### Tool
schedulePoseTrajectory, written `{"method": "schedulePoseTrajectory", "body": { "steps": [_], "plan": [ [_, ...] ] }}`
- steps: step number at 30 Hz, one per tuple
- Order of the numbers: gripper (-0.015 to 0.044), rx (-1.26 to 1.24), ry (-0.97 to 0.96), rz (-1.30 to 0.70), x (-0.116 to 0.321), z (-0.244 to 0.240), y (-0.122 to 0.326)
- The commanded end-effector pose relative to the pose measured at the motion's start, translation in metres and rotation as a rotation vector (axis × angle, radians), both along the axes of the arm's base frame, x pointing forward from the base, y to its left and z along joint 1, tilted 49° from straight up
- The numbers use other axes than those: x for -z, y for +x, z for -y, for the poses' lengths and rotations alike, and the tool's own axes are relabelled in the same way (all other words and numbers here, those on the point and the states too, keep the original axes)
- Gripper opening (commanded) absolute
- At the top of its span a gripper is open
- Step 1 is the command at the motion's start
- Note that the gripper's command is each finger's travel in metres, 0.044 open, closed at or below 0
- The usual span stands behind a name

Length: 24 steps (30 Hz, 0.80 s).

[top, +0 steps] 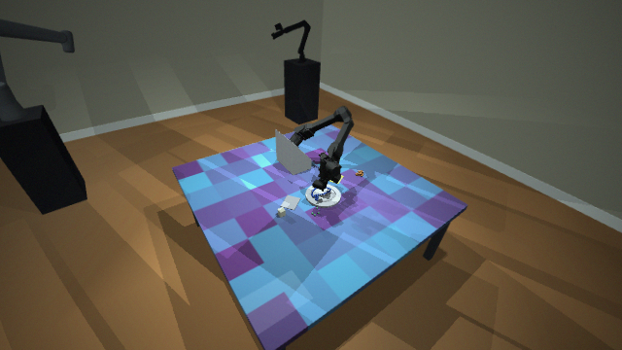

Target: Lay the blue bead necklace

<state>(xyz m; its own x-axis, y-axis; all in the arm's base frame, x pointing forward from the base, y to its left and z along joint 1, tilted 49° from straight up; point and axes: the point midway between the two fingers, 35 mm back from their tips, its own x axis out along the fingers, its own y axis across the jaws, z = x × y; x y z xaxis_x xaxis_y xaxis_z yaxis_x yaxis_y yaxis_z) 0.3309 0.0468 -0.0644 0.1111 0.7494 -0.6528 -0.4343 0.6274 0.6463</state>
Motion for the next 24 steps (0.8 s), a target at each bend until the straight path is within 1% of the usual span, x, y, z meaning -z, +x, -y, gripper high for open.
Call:
{"method": "schedulePoseTrajectory", "body": {
  "steps": [1,21,24],
  "plan": [
    [0.012,-0.476,-0.073,0.527,0.0082,0.0125,-0.0072],
    [0.012,-0.476,-0.073,0.527,0.0082,0.0125,-0.0072],
    [0.012,-0.475,-0.073,0.527,0.0131,0.0069,-0.0064]
  ]
}}
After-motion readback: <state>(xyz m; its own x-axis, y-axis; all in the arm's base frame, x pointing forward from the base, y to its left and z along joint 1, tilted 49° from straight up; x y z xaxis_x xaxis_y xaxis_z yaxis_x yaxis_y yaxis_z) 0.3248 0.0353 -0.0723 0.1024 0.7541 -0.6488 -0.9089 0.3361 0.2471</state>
